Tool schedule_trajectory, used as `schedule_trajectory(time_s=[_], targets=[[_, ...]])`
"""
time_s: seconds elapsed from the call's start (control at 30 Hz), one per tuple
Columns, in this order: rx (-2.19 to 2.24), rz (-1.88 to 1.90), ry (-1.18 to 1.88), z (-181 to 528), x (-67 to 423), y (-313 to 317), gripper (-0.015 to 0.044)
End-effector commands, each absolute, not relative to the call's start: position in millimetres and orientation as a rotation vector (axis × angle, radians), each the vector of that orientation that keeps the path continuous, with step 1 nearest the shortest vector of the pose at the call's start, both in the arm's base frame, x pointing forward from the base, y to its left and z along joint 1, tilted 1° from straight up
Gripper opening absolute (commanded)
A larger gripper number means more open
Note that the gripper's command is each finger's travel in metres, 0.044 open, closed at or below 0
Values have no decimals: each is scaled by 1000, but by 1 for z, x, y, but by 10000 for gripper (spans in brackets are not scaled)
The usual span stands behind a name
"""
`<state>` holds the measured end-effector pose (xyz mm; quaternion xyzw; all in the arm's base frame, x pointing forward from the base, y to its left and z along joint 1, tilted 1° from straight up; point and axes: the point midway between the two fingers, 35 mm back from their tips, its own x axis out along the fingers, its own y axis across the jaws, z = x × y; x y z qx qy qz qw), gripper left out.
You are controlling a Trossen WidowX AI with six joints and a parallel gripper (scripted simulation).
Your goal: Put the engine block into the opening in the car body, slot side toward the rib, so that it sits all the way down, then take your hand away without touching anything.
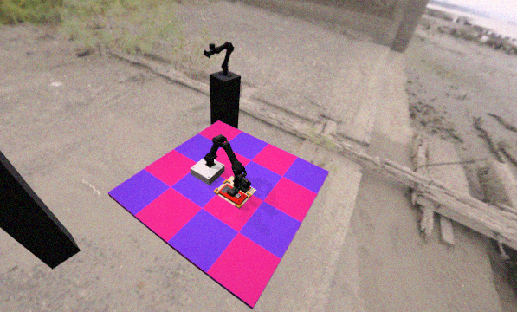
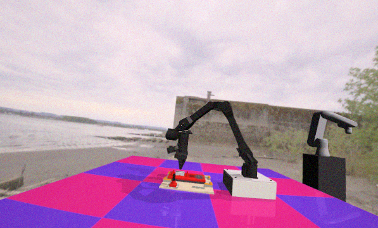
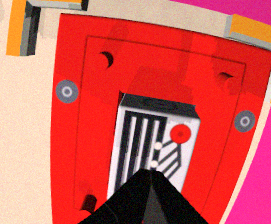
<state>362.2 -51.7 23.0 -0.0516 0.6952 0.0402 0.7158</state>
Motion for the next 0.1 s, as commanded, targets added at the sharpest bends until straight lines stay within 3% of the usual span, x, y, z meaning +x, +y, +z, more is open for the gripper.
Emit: schedule_trajectory(time_s=[0.0,0.07], targets=[[-116,81,1540,24,362,-52,26],[-116,81,1540,24,362,-52,79]])
